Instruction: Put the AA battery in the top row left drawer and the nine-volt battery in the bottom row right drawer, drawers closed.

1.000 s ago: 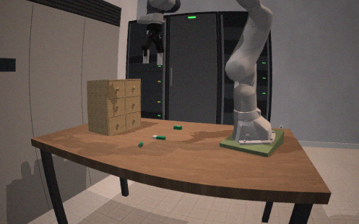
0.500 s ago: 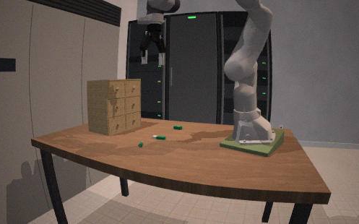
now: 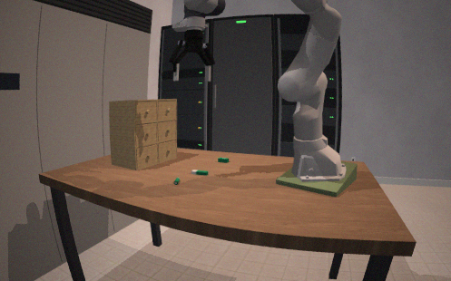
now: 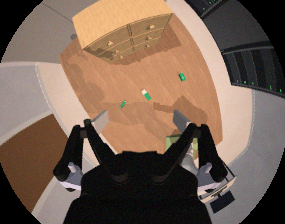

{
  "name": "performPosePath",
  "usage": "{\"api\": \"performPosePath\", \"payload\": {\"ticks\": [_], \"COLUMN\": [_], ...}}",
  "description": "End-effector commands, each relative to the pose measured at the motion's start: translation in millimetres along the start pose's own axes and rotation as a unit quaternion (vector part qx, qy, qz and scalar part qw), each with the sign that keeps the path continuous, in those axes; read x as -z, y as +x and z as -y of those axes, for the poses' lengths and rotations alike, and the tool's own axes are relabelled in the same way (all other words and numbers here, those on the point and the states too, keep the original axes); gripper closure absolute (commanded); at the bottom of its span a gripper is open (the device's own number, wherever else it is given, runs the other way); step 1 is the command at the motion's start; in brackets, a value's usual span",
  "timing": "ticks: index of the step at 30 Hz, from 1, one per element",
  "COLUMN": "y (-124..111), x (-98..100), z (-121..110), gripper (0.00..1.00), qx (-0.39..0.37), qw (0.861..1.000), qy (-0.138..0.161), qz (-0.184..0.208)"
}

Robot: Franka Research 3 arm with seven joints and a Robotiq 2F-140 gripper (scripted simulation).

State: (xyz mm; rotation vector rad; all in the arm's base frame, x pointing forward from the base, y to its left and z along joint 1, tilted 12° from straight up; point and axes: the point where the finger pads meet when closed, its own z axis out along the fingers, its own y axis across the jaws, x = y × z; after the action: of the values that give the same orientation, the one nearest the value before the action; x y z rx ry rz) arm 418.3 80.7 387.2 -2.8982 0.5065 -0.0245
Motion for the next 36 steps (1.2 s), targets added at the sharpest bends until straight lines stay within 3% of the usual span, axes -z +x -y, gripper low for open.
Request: {"api": "performPosePath", "payload": {"ticks": [1, 2, 5, 6, 10, 11, 13, 15, 17, 19, 21, 23, 27, 28, 30, 31, 33, 35, 36], "y": [-2.0, -1.8, -1.8, -1.6, -1.6, -1.4, -1.4, -1.2, -1.2, -1.0, -1.0, -0.7, -0.7, -0.5, -0.5, -0.3, -0.3, -0.3, -0.1], "x": [0.9, 0.9, 0.9, 0.9, 0.9, 0.9, 0.9, 0.9, 0.9, 0.9, 0.9, 0.9, 0.9, 0.9, 0.9, 0.9, 0.9, 0.9, 0.9], "z": [2.6, 2.7, 2.7, 2.8, 2.8, 3.0, 3.0, 3.1, 3.1, 3.2, 3.2, 3.4, 3.4, 3.5, 3.5, 3.6, 3.6, 3.6, 3.8], "gripper": [0.00, 0.00, 0.00, 0.00, 0.00, 0.00, 0.00, 0.00, 0.00, 0.00, 0.00, 0.00, 0.00, 0.00, 0.00, 0.00, 0.00, 0.00, 0.00], "qx": [-0.098, -0.150, -0.154, -0.204, -0.211, -0.268, -0.270, -0.324, -0.329, -0.380, -0.387, -0.436, -0.446, -0.496, -0.502, -0.535, -0.557, -0.557, -0.597], "qw": [0.995, 0.989, 0.988, 0.979, 0.978, 0.963, 0.963, 0.946, 0.944, 0.925, 0.922, 0.900, 0.895, 0.868, 0.865, 0.845, 0.830, 0.830, 0.802], "qy": [0.003, 0.003, 0.003, 0.002, 0.003, 0.002, 0.002, 0.002, 0.002, 0.002, 0.002, 0.002, 0.002, 0.002, 0.002, 0.001, 0.001, 0.001, 0.001], "qz": [0.003, 0.003, 0.003, 0.003, 0.003, 0.003, 0.003, 0.003, 0.003, 0.003, 0.003, 0.003, 0.003, 0.003, 0.004, 0.003, 0.004, 0.004, 0.003]}}
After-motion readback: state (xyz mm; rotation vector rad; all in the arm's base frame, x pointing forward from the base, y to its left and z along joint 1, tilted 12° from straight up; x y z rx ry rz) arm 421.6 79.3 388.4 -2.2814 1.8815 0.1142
